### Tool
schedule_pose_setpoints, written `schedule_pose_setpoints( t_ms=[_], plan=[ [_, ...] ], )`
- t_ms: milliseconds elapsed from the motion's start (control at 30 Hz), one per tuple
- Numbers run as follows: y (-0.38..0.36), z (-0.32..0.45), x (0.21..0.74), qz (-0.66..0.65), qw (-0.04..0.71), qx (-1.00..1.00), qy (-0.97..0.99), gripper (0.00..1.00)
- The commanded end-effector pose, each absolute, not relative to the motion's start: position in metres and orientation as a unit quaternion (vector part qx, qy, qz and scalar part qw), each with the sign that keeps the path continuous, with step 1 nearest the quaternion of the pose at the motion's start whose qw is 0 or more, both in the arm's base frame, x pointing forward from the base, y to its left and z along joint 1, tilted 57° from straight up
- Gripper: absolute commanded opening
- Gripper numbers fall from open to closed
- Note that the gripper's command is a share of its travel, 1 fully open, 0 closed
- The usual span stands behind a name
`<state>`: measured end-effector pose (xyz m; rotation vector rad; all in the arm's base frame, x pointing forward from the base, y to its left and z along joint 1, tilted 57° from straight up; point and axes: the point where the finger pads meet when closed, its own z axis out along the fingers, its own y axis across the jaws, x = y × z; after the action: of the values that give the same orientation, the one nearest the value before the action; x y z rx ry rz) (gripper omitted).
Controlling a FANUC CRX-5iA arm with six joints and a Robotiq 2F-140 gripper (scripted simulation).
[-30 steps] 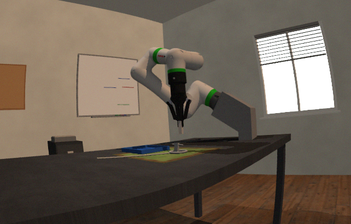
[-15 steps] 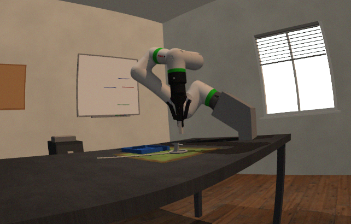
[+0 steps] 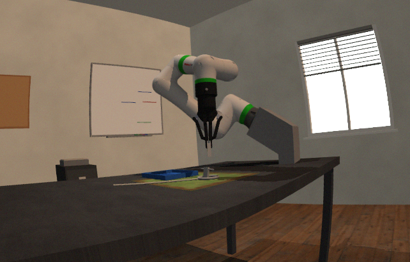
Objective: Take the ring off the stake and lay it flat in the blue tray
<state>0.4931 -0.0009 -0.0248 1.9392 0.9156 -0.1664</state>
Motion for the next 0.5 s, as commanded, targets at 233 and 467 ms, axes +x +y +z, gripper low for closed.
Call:
schedule_pose_setpoints(
  t_ms=[233, 467],
  plan=[
    [0.020, -0.035, 0.546, -0.195, 0.436, 0.656, 0.585, 0.10],
    [0.023, -0.037, 0.557, -0.257, 0.402, 0.558, 0.679, 0.10]
  ],
)
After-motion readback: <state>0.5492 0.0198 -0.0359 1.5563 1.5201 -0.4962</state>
